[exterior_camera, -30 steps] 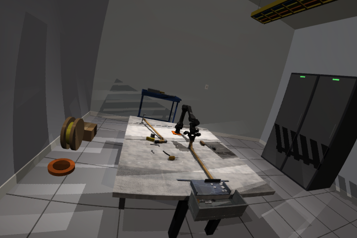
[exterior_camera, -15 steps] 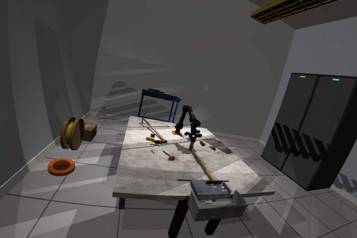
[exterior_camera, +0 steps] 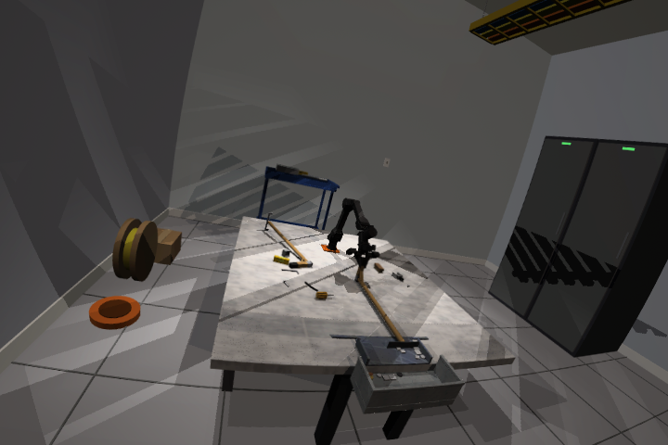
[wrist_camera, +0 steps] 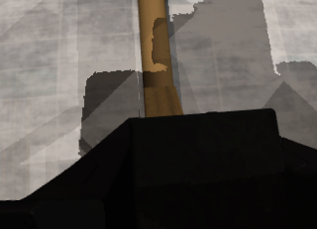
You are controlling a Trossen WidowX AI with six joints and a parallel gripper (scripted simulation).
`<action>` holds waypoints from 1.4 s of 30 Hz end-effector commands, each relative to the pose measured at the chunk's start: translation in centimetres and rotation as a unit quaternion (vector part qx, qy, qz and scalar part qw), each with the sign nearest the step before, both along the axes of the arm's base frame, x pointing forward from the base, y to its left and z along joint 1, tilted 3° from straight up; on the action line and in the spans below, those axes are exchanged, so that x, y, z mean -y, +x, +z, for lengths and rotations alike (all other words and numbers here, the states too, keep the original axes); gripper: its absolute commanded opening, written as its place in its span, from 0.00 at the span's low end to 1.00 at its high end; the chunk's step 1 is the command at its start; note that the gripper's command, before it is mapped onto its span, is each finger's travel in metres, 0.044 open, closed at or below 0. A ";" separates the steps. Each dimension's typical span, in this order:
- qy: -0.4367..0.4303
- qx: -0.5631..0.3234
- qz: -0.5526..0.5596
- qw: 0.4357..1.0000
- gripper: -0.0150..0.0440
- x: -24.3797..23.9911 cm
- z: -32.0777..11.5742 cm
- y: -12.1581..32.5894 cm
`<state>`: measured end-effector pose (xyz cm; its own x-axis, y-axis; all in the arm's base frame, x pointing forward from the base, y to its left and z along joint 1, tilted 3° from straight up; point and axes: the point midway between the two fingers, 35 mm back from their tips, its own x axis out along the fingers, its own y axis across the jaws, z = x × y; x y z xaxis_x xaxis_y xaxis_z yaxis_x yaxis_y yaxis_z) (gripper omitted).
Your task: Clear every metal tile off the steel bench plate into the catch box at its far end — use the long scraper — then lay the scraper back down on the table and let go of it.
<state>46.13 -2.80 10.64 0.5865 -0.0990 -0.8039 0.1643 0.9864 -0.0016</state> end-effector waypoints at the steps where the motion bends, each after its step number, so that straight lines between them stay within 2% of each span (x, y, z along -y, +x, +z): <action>1: 0.000 0.008 0.003 1.000 0.25 0.0 0.6 0.8; 42: 0.000 0.011 0.003 1.000 0.25 0.9 0.8 6.6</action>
